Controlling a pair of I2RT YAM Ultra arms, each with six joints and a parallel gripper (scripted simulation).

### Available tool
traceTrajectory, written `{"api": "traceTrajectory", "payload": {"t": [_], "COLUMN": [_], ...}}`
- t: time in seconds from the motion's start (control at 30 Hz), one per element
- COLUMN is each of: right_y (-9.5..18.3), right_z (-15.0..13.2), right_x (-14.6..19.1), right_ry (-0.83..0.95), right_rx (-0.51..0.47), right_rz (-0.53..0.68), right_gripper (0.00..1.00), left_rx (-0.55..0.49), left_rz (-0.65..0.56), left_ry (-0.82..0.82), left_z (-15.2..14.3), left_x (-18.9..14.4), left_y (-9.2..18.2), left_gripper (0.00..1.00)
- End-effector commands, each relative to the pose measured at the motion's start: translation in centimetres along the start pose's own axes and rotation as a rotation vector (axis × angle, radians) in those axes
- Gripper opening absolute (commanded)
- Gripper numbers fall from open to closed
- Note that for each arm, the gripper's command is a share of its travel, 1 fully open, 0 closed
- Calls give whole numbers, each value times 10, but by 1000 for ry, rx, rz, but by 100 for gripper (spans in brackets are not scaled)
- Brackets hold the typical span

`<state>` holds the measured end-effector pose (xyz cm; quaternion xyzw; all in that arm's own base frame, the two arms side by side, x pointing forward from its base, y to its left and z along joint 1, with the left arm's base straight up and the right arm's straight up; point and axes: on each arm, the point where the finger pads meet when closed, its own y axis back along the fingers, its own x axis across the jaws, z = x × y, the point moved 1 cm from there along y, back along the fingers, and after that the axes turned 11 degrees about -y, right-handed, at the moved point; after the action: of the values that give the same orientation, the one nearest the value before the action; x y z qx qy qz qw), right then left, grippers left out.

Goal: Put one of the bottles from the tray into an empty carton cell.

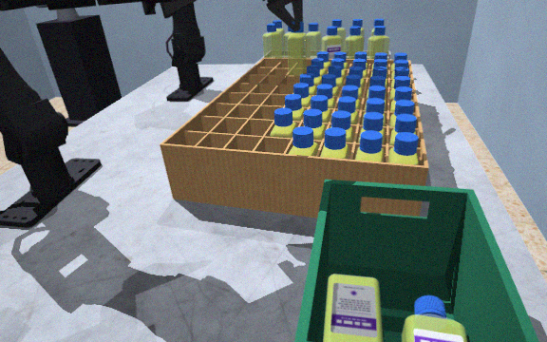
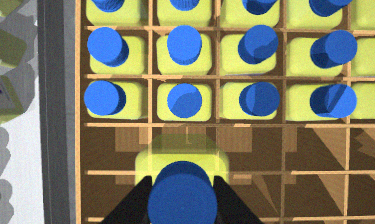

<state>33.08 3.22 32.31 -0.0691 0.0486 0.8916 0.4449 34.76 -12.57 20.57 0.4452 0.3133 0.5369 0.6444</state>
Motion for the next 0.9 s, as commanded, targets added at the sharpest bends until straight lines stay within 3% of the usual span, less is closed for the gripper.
{"api": "traceTrajectory", "payload": {"t": [0.0,0.13,0.87], "right_y": [1,1,1], "right_z": [7,7,7], "right_x": [1,1,1], "right_ry": [8,8,8], "right_rx": [-9,-9,-9], "right_rz": [1,1,1], "right_gripper": [100,100,100], "left_rx": [-116,-100,-122], "left_rz": [-1,2,-5], "left_ry": [18,19,24], "left_z": [20,12,4], "left_x": [5,5,1], "left_y": [20,6,-13], "left_gripper": [30,30,30]}}
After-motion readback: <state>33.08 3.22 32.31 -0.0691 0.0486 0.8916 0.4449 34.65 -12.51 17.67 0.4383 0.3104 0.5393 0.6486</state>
